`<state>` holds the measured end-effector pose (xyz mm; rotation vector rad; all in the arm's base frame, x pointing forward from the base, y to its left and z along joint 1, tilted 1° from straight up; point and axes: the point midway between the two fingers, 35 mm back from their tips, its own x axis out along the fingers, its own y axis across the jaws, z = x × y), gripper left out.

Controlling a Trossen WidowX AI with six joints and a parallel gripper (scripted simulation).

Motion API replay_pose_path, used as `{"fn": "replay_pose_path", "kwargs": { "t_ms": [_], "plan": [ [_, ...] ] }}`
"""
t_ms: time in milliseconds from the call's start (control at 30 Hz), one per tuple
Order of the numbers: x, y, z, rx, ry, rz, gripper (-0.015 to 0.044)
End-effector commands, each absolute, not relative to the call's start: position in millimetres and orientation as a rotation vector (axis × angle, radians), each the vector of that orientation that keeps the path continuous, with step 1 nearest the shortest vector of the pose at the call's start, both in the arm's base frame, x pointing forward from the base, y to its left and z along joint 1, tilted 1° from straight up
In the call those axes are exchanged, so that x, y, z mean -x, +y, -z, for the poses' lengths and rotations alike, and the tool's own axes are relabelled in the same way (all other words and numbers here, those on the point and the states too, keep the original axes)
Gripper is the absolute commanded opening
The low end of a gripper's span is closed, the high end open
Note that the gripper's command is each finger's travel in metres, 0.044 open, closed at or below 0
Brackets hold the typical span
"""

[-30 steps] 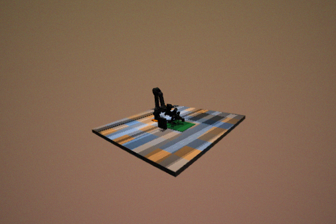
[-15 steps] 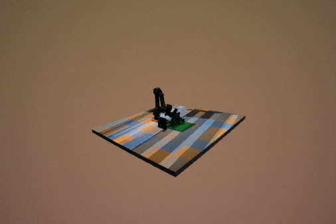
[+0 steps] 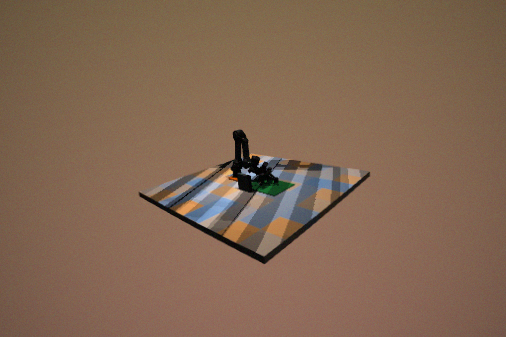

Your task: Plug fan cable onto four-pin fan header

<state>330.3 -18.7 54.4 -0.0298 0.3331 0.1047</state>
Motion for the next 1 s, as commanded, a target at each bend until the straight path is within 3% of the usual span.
{"fn": "replay_pose_path", "kwargs": {
  "t_ms": [0,967],
  "plan": [
    [-329.8,-18.3,-50.3,0.032,0.338,-0.108,0.0],
    [-330.4,-18.7,-47.3,0.03,0.333,-0.105,0.0]
  ]
}}
